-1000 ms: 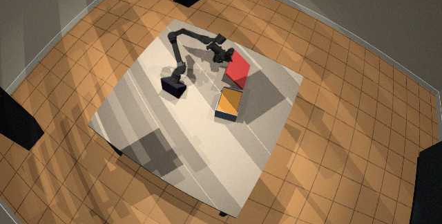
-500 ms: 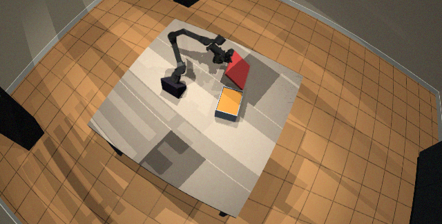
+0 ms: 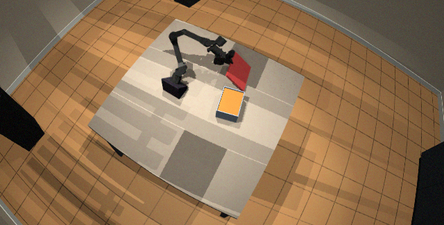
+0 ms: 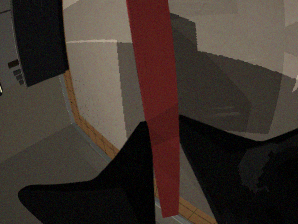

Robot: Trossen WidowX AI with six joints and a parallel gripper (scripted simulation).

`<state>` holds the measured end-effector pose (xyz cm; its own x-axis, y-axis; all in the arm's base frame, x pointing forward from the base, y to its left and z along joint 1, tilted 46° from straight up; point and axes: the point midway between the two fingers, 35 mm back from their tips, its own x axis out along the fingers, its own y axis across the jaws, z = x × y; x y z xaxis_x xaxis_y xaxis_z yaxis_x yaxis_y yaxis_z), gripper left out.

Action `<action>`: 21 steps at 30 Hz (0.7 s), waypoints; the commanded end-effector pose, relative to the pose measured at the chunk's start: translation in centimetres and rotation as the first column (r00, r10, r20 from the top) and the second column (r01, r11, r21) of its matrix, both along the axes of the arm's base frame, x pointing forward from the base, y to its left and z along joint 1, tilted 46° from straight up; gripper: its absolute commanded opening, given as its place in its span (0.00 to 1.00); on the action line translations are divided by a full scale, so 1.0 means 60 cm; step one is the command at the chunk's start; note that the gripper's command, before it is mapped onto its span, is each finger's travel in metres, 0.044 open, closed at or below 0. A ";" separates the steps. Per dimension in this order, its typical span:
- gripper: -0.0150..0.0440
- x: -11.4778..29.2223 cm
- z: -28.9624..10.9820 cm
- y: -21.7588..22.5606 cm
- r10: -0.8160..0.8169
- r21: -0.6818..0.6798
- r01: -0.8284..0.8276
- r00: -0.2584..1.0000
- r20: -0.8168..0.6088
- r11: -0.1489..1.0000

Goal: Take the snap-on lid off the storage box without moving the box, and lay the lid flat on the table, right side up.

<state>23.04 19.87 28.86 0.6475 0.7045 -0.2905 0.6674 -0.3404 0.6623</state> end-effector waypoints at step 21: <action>0.25 0.000 -0.025 0.020 -0.013 0.001 0.014 1.000 -0.003 1.000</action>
<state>23.03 20.85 28.08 0.6580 0.6995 -0.2788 0.6580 -0.3542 0.6645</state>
